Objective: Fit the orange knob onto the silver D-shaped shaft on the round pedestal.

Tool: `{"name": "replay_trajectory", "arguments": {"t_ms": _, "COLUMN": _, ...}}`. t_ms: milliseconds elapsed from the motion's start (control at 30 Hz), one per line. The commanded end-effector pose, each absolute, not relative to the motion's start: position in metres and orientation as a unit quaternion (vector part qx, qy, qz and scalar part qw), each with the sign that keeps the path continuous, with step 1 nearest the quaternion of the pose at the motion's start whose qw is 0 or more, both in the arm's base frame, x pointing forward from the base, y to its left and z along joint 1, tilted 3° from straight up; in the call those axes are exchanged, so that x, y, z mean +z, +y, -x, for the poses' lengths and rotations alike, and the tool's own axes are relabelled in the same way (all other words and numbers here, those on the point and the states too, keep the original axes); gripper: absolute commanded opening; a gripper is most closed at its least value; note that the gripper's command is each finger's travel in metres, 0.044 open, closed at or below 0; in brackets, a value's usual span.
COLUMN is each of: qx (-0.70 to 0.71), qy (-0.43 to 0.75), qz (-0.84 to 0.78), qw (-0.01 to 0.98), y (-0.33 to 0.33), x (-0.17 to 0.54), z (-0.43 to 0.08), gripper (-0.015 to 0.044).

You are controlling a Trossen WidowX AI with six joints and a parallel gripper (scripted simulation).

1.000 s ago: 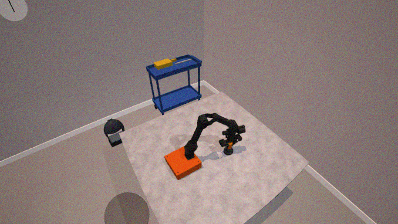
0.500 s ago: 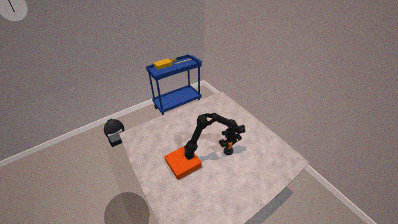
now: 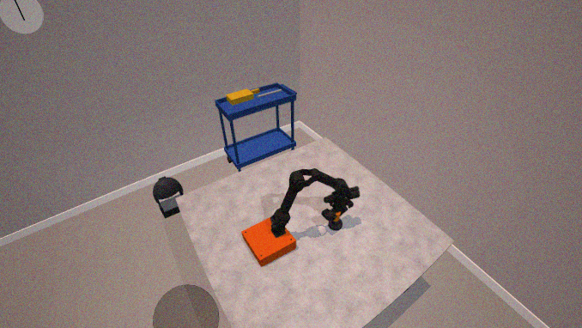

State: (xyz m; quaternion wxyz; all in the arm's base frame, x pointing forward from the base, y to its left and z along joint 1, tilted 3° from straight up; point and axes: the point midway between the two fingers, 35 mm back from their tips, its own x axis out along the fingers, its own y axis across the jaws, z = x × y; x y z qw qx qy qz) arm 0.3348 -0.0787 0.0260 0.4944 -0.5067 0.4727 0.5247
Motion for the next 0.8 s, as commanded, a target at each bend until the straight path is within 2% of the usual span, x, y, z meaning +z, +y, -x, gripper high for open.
{"name": "replay_trajectory", "arguments": {"t_ms": 0, "qx": 0.525, "qy": 0.471, "qz": 0.511, "qw": 0.493, "y": -0.0794, "x": 0.0264, "z": -0.3369, "gripper": 0.0000}}
{"name": "replay_trajectory", "arguments": {"t_ms": 767, "qx": 0.525, "qy": 0.471, "qz": 0.511, "qw": 0.493, "y": -0.0798, "x": 0.0241, "z": -0.3393, "gripper": 0.0000}}
